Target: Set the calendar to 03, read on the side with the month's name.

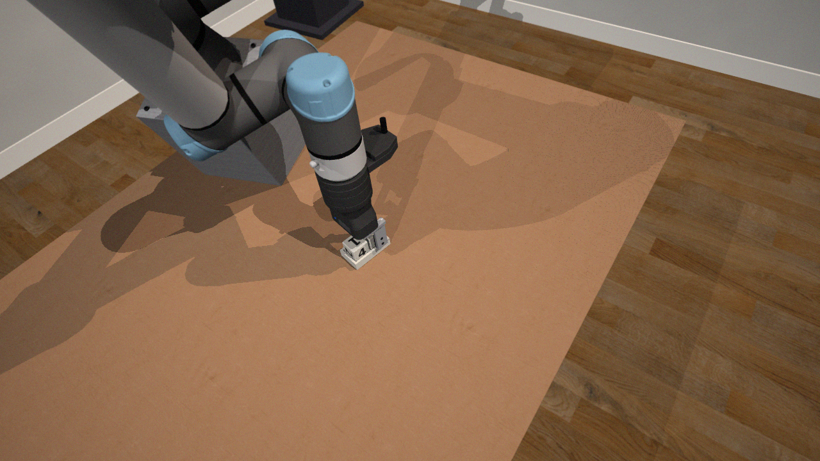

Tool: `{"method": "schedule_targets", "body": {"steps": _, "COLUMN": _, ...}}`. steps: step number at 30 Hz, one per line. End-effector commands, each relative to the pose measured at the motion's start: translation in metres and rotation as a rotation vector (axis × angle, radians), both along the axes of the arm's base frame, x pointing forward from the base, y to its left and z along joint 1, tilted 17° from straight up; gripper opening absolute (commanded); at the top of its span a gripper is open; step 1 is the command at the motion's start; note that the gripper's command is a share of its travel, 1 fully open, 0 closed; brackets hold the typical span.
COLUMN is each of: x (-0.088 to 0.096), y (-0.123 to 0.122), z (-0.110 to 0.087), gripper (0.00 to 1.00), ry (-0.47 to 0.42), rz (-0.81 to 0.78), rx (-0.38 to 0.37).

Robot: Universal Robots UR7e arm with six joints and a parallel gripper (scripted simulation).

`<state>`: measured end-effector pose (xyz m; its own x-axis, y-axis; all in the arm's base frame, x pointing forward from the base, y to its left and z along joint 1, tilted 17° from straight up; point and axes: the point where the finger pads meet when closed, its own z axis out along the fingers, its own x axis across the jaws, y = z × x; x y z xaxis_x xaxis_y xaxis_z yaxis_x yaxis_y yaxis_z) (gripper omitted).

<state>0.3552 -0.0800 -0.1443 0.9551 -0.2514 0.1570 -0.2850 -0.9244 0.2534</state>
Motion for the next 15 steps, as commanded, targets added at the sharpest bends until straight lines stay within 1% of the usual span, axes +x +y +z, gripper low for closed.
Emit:
{"method": "schedule_targets", "body": {"steps": 1, "x": 0.002, "y": -0.0012, "z": 0.0006, "gripper": 0.9, "ry": -0.004, "rz": 0.0, "rx": -0.001}}
{"method": "schedule_targets", "body": {"steps": 15, "x": -0.0005, "y": 0.0025, "z": 0.0062, "gripper": 0.9, "ry": -0.002, "rz": 0.002, "rx": 0.0}}
